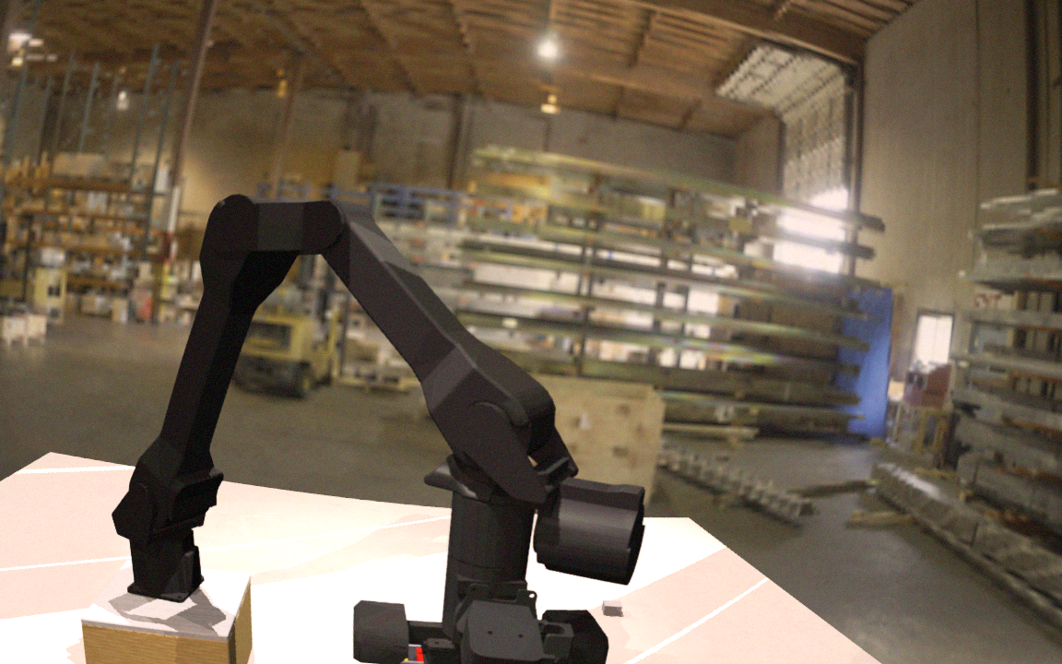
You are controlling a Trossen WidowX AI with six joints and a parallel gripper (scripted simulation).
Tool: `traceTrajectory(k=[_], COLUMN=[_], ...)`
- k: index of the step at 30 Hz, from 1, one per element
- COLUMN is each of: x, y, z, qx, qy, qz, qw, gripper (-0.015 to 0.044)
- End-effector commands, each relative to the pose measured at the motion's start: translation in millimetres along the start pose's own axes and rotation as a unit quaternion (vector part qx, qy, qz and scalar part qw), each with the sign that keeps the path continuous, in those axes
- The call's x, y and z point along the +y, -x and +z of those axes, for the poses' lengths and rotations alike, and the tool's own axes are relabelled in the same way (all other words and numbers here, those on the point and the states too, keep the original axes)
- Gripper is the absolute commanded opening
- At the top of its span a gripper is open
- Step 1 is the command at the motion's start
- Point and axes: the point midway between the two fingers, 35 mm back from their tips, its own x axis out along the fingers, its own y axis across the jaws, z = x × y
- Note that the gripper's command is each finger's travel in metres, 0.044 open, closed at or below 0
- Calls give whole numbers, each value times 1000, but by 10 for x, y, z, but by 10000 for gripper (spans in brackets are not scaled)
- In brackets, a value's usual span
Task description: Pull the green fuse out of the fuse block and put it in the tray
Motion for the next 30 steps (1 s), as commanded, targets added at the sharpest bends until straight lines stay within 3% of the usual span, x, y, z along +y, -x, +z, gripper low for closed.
traceTrajectory(k=[1, 11, 23, 27, 30], x=[-6, -12, -7, -8, -9], y=[-68, -203, -171, 169, 198], z=[4, 1, -3, 1, 1], qx=[-1, -1, 0, -1, -1], qy=[3, 3, 0, 2, 3], qz=[-1, -1, -1, -1, -1], qw=[1000, 1000, 1000, 1000, 1000], gripper=[0, 0, 315, 330, 330])
